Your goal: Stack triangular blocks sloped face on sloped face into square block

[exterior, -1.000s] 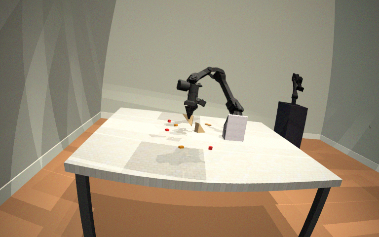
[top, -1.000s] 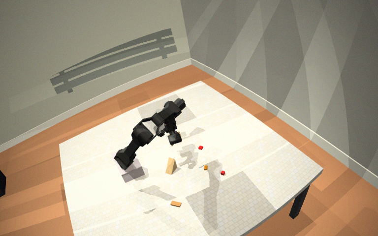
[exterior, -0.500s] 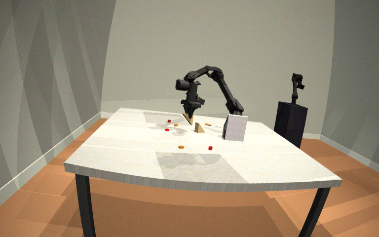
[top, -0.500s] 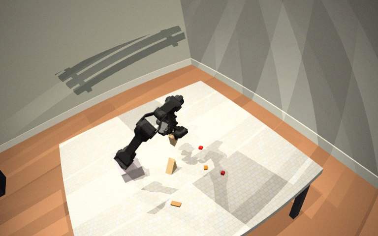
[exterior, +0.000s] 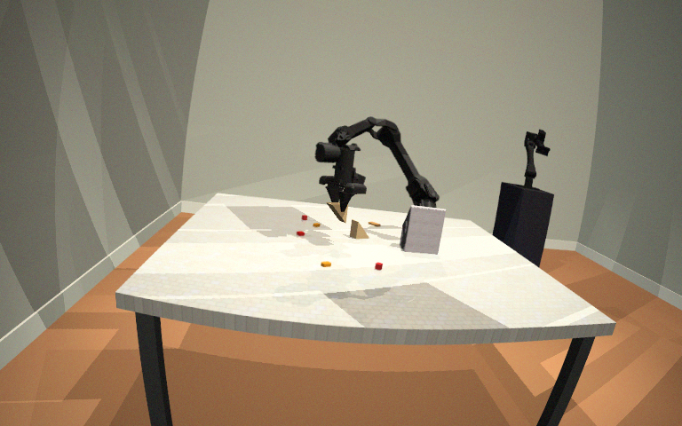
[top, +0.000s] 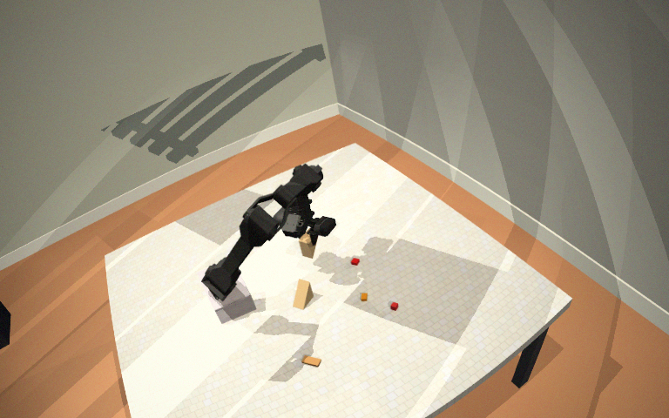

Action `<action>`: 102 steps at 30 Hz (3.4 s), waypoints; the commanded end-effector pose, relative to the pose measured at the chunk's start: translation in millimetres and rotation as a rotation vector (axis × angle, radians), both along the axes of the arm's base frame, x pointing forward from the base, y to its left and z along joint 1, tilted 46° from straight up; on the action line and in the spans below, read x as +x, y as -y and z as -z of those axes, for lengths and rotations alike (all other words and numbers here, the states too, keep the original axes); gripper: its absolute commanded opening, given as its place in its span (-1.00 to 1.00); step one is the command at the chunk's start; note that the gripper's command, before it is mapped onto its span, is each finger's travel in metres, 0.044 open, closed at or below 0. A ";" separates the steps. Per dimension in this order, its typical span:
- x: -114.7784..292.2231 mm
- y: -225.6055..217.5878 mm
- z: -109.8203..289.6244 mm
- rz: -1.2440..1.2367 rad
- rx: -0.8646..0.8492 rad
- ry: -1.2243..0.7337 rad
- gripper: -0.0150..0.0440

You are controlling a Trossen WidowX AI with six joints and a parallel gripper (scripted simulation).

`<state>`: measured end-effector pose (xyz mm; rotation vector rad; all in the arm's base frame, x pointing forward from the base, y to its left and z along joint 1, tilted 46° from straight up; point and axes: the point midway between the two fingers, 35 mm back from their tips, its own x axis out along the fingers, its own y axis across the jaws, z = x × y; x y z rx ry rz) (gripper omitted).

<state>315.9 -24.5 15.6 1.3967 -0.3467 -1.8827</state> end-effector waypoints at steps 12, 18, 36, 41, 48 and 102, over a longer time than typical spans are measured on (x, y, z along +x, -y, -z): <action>-36.7 5.3 -52.4 -0.017 0.000 -0.012 -0.49; -56.2 8.5 -72.5 -0.019 0.002 -0.014 -0.49; -123.2 22.1 -118.8 -0.016 0.003 -0.021 -0.49; -142.2 26.5 -127.6 -0.014 0.000 -0.020 -0.49; -154.7 30.1 -132.1 -0.012 -0.005 -0.019 -0.49; -139.6 77.4 -64.0 0.775 -0.277 0.796 -0.49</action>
